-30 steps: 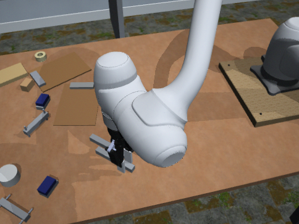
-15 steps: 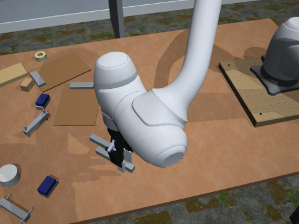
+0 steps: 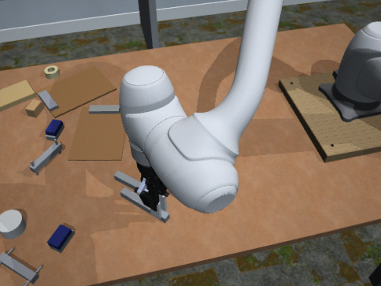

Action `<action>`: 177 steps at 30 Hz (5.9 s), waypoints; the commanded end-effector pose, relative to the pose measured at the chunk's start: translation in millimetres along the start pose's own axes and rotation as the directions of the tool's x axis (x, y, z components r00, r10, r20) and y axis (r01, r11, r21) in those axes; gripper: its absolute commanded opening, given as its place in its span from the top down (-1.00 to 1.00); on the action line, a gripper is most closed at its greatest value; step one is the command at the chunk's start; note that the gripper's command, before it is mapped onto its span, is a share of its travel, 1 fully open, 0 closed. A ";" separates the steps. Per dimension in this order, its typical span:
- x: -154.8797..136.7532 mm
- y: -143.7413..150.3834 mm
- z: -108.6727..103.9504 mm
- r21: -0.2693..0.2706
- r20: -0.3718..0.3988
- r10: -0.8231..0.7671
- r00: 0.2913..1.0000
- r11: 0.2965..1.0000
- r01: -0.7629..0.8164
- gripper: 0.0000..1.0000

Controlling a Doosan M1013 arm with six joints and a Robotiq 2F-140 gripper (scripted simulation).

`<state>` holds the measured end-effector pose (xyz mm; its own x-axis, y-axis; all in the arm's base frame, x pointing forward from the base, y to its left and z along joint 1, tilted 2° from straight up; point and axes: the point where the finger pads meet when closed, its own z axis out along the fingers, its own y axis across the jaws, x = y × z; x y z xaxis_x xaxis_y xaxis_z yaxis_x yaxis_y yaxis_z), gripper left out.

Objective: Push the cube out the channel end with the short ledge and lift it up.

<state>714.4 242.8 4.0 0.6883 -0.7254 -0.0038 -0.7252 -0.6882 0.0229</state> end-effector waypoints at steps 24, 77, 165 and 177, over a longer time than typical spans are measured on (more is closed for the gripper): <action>-2.0 3.6 13.7 -0.005 0.006 -0.004 1.000 1.000 0.004 1.00; -1.3 3.0 -100.3 -0.005 0.006 -0.004 1.000 1.000 0.004 1.00; -2.8 11.7 9.1 -0.005 0.006 -0.070 0.998 0.998 0.070 0.55; -2.8 11.7 13.6 -0.005 0.006 -0.070 0.998 0.998 0.070 0.55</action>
<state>706.3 237.9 -4.8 0.7346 -0.6784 -0.0081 -0.6781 -0.7346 0.0257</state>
